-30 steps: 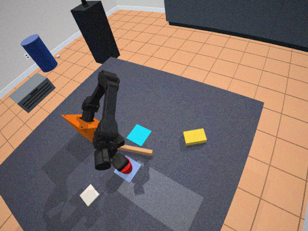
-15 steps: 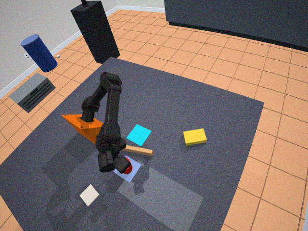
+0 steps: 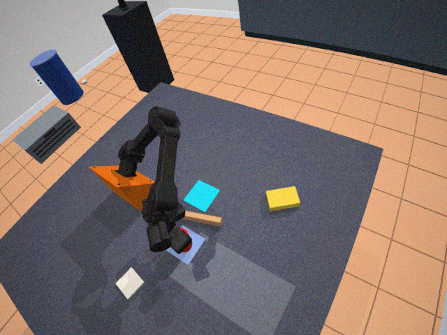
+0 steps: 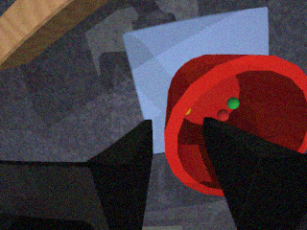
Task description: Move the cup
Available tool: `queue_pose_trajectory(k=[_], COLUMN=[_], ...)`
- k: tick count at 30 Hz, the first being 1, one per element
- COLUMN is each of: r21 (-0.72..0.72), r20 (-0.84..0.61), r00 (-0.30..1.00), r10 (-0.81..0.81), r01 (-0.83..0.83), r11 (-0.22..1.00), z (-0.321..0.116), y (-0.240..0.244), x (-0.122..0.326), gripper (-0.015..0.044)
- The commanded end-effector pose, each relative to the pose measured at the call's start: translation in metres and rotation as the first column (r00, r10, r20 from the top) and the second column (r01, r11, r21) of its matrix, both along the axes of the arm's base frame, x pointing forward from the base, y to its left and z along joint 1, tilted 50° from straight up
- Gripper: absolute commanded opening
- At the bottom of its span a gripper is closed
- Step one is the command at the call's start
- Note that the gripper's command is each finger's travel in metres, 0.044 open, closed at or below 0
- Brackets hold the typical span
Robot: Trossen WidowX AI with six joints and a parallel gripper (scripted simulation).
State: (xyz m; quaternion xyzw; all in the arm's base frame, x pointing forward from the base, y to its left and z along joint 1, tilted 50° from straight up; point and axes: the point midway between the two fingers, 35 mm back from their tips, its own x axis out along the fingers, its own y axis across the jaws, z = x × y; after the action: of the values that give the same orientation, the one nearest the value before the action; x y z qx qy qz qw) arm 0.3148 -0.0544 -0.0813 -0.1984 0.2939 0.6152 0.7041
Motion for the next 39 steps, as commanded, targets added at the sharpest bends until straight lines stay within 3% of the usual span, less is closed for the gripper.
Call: queue_pose_trajectory(k=[1, 11, 33, 39], r21=[0.009, 0.010, 0.004, 0.004], r20=[-0.011, -0.011, -0.004, -0.005], r00=[1.000, 1.000, 1.000, 1.000], r10=[-0.002, -0.002, 0.002, 0.002], r01=[0.002, 0.002, -0.002, -0.002], r11=[1.000, 1.000, 1.000, 1.000], z=[-0.0056, -0.0079, -0.0068, -0.0029], y=[0.0074, 0.0105, 0.0089, 0.0038], x=[-0.0026, -0.0028, -0.0015, -0.0013], gripper=[0.0148, 0.0148, 0.0001, 0.0000])
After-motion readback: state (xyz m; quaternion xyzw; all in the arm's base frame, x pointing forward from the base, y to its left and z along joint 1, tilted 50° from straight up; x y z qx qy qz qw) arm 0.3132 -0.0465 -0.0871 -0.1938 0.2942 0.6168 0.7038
